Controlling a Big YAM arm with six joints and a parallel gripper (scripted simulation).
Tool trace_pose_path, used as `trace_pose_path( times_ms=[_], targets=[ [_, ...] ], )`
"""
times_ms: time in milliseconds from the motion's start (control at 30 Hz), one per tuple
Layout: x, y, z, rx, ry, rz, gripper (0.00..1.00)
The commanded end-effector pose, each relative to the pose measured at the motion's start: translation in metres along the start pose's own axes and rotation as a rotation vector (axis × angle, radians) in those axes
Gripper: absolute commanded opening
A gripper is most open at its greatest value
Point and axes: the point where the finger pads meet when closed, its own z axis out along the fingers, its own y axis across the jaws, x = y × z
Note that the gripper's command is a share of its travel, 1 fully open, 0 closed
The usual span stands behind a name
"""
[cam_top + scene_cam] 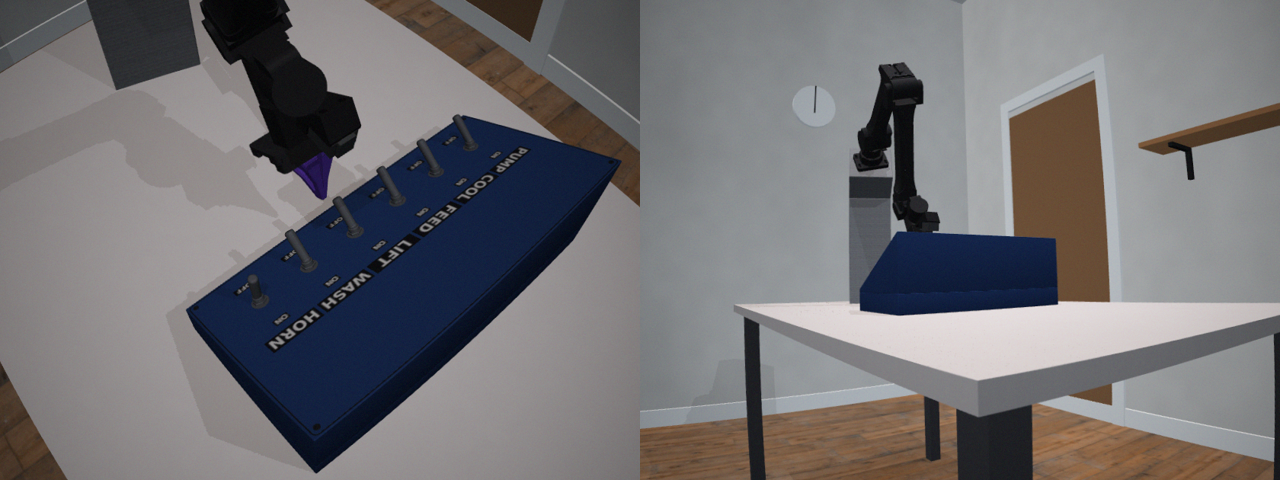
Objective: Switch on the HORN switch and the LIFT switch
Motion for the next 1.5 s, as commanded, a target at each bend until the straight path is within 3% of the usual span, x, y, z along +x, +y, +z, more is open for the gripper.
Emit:
trace_pose_path(
  times_ms=[0,1467],
  targets=[
    [-0.0055,-0.0058,-0.0001,0.006,-0.01,-0.009,0.0],
    [-0.0115,-0.0079,-0.0005,0.01,-0.019,-0.008,0.0]
  ],
)
